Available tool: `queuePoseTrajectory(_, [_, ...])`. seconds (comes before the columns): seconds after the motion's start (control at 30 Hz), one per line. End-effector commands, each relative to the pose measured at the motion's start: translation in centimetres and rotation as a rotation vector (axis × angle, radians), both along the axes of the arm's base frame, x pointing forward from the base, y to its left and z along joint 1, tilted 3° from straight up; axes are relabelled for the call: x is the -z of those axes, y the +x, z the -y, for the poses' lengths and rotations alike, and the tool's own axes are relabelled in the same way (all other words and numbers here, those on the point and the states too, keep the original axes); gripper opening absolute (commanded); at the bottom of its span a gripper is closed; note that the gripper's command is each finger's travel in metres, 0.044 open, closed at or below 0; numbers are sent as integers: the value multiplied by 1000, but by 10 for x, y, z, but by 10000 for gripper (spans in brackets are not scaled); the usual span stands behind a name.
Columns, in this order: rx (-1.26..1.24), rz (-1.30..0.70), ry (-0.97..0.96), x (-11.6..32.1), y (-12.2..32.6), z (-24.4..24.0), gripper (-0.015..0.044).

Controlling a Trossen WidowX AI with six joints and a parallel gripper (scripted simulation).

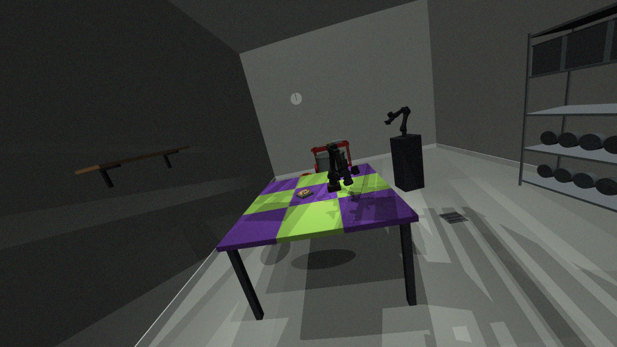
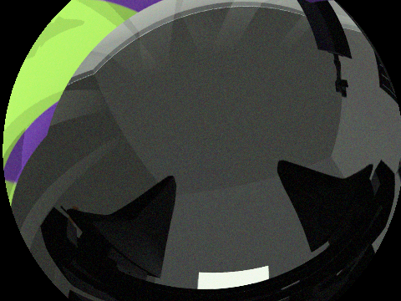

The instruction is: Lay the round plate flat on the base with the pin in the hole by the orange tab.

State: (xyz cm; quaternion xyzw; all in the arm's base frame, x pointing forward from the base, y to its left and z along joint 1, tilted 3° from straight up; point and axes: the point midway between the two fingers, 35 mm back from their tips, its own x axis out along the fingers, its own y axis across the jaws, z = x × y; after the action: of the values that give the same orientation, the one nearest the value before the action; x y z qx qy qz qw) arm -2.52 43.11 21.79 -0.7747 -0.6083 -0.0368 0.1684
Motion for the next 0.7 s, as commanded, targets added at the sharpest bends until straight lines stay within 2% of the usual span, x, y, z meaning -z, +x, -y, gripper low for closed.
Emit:
queuePoseTrajectory(0.0, [4, -11, -4, 1, 3, -1, 374])
queuePoseTrajectory(0.07, [38, -97, -35, 9, 30, -5, 321])
queuePoseTrajectory(0.23, [185, -464, -106, 41, 127, -8, 190])
queuePoseTrajectory(0.3, [207, -524, -109, 46, 140, -8, 137])
queuePoseTrajectory(0.47, [374, -901, -81, 79, 217, 12, 6])
queuePoseTrajectory(0.57, [436, -1020, -57, 88, 240, 22, 0])
queuePoseTrajectory(0.67, [566, -1244, 10, 106, 280, 48, 0])
